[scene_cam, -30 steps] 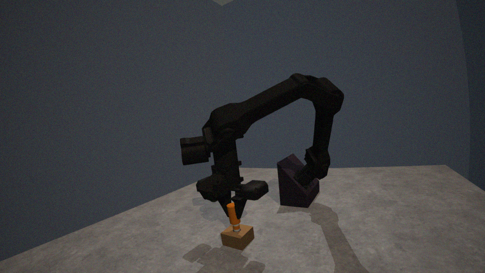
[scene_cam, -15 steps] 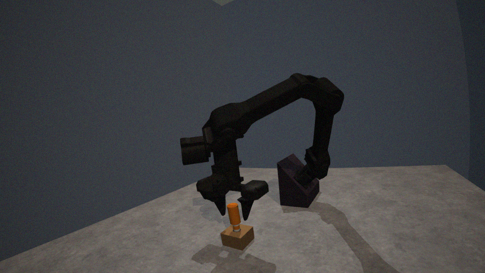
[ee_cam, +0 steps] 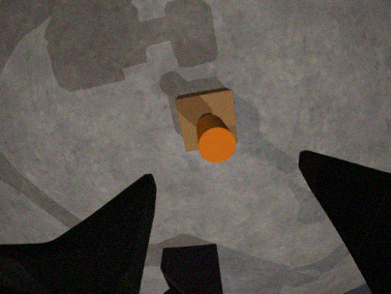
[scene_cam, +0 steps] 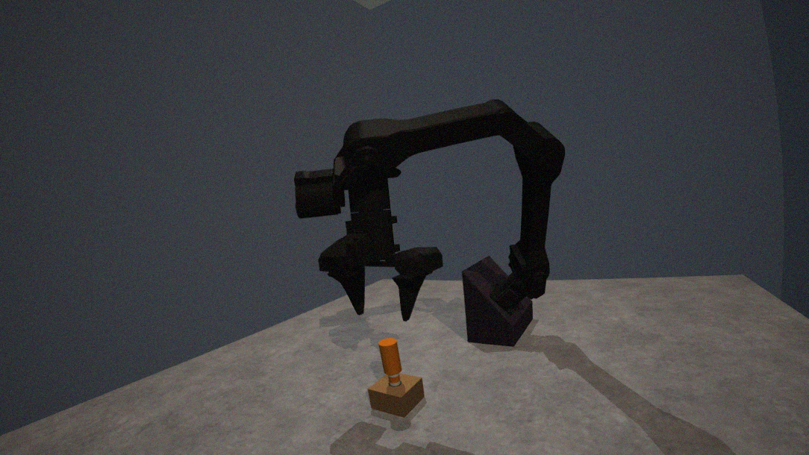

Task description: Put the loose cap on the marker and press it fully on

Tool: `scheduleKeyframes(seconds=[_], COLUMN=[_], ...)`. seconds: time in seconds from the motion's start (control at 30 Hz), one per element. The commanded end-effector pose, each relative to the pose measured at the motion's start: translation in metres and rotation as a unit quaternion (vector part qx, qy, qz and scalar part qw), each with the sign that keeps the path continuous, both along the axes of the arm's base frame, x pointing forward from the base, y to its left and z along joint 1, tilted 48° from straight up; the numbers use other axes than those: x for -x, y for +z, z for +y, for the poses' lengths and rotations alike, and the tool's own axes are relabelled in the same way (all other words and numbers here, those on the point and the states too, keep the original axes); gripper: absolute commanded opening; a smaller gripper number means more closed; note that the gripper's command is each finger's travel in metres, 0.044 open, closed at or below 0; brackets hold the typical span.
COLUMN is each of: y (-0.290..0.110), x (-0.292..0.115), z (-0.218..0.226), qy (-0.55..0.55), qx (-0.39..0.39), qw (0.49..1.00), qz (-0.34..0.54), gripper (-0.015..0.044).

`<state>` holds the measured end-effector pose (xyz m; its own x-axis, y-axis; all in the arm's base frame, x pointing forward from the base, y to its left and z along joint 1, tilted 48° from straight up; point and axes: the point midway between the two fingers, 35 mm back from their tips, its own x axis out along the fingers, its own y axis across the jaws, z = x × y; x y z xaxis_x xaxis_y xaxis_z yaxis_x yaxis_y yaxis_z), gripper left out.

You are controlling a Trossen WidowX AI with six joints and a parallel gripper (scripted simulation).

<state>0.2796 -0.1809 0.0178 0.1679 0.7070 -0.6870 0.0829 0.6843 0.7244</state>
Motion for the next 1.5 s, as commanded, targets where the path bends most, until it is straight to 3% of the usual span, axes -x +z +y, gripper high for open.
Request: scheduleKeyframes(seconds=[0.0,0.43,1.47], y=[-0.006,-0.006,-0.028], x=[-0.001,-0.001,-0.005], z=[0.008,0.008,0.031], qy=[0.019,0.019,0.019], qx=[-0.003,-0.003,-0.003], qw=[1.000,1.000,1.000], qz=[0.000,0.000,0.000], gripper=[0.0335,0.0000,0.0000])
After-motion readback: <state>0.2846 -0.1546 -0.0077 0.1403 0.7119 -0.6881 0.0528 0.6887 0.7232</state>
